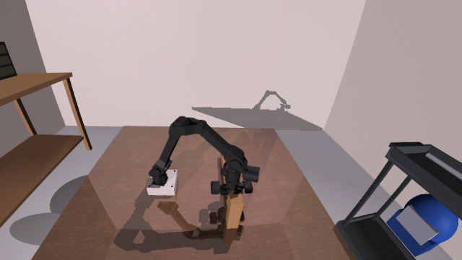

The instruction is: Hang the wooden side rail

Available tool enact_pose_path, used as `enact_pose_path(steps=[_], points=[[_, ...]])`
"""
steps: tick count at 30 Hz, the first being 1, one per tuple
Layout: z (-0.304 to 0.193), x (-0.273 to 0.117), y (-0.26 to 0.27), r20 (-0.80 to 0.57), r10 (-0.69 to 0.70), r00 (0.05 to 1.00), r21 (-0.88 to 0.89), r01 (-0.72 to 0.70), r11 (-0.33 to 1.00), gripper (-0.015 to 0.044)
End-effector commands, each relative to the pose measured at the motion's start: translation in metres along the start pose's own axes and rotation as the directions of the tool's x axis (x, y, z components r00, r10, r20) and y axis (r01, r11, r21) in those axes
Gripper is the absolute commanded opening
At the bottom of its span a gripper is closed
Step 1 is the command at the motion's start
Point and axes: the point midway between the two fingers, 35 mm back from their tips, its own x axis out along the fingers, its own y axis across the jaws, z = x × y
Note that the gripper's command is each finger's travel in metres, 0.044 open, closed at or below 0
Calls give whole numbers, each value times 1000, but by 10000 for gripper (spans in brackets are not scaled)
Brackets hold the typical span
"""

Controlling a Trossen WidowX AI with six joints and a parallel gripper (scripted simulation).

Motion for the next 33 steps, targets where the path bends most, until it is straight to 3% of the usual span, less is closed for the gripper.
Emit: enact_pose_path(steps=[1,33], points=[[-2,-2,-2,-6,-4,1000,-4,4,1000,0],[-5,-1,0,-6,-4,1000,-4,4,1000,0]])
